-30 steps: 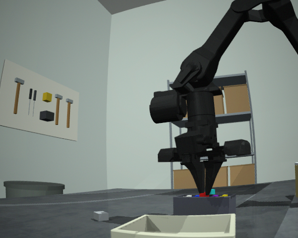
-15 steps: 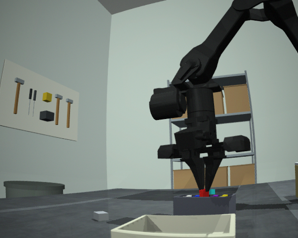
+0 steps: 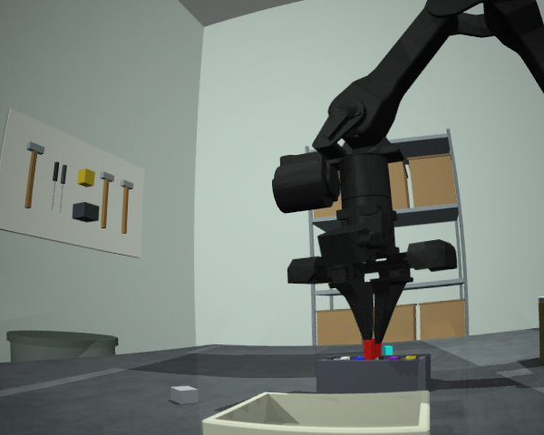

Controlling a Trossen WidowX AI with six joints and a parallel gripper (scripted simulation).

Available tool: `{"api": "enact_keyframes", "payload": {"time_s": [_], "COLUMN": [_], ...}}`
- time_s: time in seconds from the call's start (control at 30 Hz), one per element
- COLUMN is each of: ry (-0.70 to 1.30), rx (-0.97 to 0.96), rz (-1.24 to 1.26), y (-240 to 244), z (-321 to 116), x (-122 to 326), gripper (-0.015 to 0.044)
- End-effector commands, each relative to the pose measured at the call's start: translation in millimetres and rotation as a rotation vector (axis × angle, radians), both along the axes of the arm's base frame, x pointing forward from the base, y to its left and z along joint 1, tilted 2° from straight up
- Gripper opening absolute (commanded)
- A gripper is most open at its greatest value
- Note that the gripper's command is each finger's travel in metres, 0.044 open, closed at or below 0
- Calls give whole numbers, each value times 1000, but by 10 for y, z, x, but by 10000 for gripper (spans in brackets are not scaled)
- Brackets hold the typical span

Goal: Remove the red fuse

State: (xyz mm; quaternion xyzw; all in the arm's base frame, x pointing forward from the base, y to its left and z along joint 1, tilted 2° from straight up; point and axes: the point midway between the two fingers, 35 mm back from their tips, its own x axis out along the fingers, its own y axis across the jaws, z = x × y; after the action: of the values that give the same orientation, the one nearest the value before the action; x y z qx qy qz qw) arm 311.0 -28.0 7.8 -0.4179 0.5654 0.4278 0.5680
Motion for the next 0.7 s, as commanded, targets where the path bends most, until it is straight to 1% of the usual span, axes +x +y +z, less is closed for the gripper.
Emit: {"api": "enact_keyframes", "payload": {"time_s": [0.0,0.67], "ry": [-5,-5], "rx": [3,4], "rz": [-1,-1], "y": [4,4], "z": [41,138], "x": [4,2], "gripper": [0,0]}}
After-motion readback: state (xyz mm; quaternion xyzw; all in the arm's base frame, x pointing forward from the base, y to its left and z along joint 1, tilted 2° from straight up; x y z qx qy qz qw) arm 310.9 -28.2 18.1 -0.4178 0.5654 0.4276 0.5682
